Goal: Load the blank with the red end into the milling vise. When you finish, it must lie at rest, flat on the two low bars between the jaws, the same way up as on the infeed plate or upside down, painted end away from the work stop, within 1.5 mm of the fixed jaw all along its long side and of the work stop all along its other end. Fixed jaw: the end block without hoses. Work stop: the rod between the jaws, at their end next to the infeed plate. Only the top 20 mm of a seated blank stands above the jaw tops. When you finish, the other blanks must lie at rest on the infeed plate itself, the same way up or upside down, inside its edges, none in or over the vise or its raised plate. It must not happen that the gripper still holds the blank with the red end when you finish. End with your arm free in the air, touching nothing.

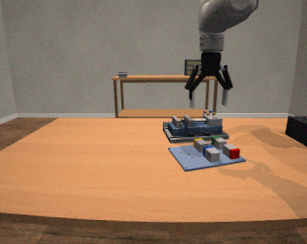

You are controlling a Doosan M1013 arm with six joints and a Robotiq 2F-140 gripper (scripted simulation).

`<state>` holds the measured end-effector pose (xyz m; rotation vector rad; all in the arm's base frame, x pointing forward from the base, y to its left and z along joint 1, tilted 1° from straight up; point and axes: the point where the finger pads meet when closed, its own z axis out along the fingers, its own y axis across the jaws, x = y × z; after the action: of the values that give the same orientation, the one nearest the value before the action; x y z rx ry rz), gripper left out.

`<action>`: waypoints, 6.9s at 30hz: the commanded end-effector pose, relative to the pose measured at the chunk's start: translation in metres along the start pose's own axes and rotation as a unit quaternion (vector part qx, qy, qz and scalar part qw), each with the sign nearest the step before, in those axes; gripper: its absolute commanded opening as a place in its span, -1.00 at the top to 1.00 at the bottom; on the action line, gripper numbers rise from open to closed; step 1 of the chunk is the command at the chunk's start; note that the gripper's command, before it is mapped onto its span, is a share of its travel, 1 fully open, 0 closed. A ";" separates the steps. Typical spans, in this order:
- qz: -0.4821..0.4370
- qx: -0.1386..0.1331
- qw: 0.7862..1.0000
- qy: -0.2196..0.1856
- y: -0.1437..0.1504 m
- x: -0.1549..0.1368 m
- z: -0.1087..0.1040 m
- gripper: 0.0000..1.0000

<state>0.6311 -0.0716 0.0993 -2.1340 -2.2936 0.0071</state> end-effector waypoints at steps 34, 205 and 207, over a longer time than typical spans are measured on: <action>0.000 0.000 1.000 0.000 0.000 0.000 -0.012 -1.00; 0.000 0.000 1.000 0.000 -0.005 -0.040 0.044 -1.00; 0.000 0.000 1.000 0.000 -0.006 -0.042 0.044 -1.00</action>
<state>0.6282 -0.1109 0.0556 -2.1340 -2.2935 0.0073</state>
